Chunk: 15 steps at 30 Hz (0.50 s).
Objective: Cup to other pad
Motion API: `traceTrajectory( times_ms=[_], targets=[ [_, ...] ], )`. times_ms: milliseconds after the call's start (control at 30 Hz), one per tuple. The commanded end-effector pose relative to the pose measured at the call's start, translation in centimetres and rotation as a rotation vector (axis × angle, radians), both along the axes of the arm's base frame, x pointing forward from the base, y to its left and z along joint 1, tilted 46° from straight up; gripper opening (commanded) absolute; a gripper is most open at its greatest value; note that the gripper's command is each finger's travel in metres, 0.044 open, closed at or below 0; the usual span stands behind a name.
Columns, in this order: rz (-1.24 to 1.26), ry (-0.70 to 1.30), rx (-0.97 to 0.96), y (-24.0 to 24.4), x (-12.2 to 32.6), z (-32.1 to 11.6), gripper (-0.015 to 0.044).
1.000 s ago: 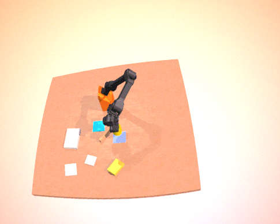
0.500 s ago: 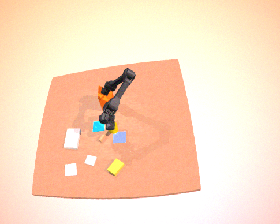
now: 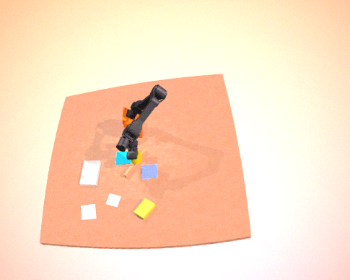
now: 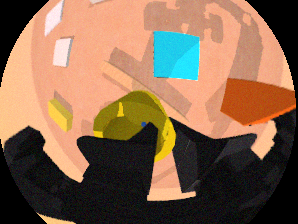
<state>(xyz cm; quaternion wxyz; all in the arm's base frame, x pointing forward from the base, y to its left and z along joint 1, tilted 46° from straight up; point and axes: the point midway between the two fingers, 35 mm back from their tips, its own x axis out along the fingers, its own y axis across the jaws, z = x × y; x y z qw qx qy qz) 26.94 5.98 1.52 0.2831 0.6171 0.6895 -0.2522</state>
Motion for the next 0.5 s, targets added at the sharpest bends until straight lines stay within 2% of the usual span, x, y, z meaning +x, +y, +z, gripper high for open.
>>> traceTrajectory(
  times_ms=[0,467],
  targets=[
    [0.000,-0.001,-0.006,-0.8,-0.5,-0.7,0.0000],
    [0.000,-0.001,-0.008,-3.3,-2.3,-2.7,0.0000]
  ],
)
